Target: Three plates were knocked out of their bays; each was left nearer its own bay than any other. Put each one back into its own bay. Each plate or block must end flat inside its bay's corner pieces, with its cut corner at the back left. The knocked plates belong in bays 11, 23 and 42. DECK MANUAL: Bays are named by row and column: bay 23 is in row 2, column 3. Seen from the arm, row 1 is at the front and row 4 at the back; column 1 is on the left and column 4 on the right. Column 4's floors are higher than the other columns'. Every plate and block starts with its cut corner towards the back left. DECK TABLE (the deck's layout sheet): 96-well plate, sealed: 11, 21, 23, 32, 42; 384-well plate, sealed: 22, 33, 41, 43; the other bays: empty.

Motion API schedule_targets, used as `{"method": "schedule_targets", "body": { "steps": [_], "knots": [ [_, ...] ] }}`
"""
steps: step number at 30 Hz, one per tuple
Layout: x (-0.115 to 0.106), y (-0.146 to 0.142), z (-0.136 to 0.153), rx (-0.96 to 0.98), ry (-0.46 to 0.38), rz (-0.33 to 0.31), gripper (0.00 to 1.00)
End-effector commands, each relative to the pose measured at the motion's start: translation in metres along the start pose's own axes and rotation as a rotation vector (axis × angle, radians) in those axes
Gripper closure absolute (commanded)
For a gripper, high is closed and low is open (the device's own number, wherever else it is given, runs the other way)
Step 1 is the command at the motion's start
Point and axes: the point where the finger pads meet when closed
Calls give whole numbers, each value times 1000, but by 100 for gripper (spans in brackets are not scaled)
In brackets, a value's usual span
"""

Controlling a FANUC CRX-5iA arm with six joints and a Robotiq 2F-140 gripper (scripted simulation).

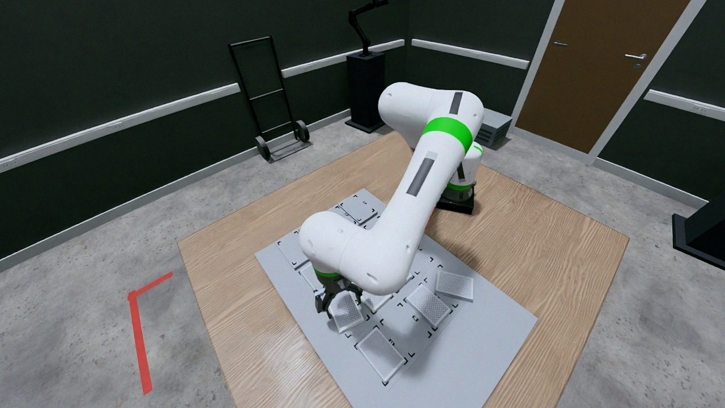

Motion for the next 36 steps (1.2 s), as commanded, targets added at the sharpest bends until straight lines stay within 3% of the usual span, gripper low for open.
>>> {"method": "schedule_targets", "body": {
  "steps": [1, 16, 36],
  "knots": [
    [2, -1, 0, 0, 0, -2, 30],
    [6, -1, 0, 0, 0, -2, 30],
    [6, -1, 0, 0, 0, -2, 38]
  ]
}}
Point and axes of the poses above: the point where the finger pads meet when closed, its own x axis out along the fingers, its own y axis across the jaws, z = x × y, and after that the axes turned 13 degrees about -x, right-handed
